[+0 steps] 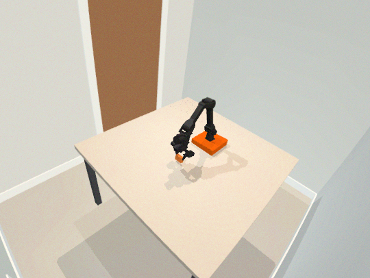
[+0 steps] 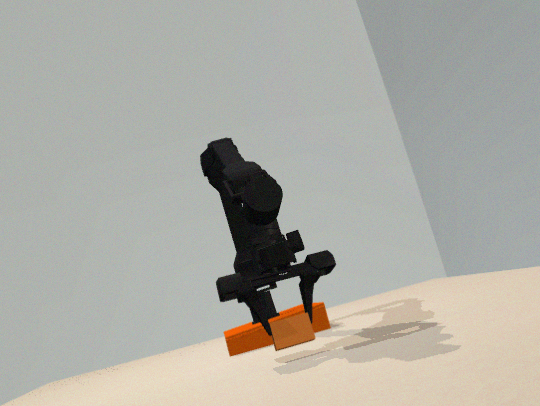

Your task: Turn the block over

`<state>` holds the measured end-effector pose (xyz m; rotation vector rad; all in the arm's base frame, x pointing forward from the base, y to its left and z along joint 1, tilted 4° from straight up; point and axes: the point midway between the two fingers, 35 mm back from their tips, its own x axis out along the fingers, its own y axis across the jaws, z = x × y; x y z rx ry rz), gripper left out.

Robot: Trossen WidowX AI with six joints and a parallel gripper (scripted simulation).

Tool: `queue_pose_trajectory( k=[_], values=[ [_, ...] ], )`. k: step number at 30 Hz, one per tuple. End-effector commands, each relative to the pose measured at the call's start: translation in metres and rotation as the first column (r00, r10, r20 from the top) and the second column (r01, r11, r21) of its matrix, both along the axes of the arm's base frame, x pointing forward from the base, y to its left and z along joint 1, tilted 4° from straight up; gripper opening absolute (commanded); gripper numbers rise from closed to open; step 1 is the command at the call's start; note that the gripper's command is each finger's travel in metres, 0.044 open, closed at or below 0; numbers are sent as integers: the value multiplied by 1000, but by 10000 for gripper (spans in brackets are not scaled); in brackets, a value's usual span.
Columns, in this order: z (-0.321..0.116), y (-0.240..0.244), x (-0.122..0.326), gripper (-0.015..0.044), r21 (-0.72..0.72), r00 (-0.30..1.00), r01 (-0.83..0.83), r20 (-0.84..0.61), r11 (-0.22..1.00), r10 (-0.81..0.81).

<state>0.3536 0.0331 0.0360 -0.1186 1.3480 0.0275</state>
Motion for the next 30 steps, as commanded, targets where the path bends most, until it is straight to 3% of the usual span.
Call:
queue_pose_trajectory(
  k=[1,21,30],
  values=[
    [-1,0,0,0,3,998,-9,56,1000,9],
    [-3,-1,-9,0,23,934,-35,355,999,25],
    [-12,-1,-3,0,28,908,-41,417,999,26]
  ],
)
